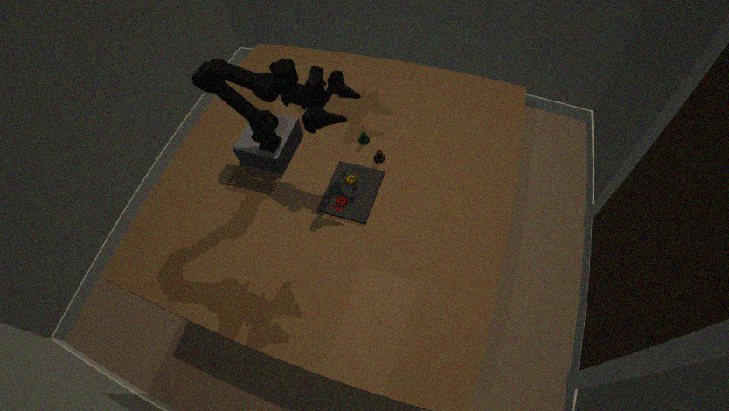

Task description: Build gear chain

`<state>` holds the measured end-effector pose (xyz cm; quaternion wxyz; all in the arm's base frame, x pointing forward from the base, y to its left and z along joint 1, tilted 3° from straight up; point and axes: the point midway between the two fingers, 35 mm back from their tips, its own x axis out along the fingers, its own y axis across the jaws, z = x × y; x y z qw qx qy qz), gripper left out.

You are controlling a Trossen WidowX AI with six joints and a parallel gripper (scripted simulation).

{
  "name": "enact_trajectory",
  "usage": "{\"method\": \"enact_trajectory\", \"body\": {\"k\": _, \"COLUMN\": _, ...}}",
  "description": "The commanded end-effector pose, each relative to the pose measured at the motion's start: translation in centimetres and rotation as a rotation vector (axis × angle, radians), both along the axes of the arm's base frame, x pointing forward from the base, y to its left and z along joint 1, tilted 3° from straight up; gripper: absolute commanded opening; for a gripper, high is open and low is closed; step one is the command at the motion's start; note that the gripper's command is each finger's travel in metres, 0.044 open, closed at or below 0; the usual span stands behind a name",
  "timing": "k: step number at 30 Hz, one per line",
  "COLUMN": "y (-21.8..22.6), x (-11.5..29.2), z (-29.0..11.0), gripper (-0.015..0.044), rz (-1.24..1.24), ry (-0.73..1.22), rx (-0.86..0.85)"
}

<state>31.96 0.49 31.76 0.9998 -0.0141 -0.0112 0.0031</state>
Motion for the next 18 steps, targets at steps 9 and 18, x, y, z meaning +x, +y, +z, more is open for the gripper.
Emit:
{"method": "enact_trajectory", "body": {"k": 9, "y": 5.8, "x": 3.5, "z": -7.4, "gripper": 0.0440, "rz": 0.167, "ry": 0.336, "rx": -0.183}}
{"method": "enact_trajectory", "body": {"k": 18, "y": 14.1, "x": 2.4, "z": -20.0, "gripper": 0.0440, "rz": 0.474, "ry": 0.861, "rx": -0.520}}
